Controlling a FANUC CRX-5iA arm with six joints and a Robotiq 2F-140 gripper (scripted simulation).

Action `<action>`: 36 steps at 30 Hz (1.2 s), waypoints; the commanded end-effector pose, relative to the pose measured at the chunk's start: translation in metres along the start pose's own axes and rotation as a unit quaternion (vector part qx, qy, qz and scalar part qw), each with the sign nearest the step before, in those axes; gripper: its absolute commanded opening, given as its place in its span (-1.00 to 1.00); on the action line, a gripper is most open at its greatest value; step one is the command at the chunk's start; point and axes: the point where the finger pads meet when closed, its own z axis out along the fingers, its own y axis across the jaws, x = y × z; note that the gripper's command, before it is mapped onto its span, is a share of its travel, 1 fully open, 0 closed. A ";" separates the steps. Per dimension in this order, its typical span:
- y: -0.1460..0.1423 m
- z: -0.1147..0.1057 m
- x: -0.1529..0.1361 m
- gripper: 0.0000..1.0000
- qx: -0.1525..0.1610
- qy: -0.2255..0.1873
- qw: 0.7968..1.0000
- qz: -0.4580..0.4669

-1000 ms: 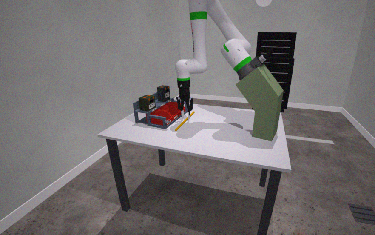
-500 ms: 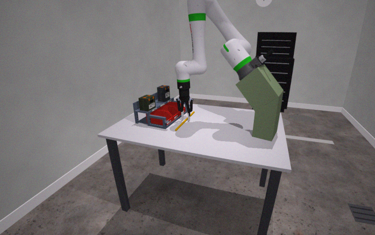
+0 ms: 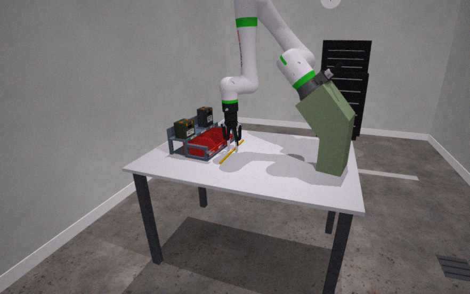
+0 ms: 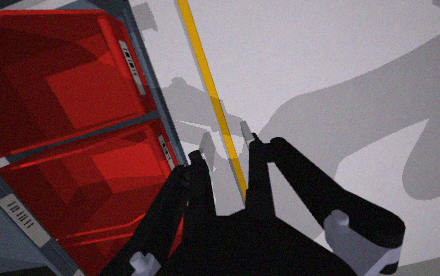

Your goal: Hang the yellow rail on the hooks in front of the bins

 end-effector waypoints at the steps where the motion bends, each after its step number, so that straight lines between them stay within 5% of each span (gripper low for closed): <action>1: 0.000 0.000 0.000 -0.41 0.013 -0.013 1.000 0.000; 36: 0.001 0.001 0.001 -0.41 0.013 -0.013 1.000 0.000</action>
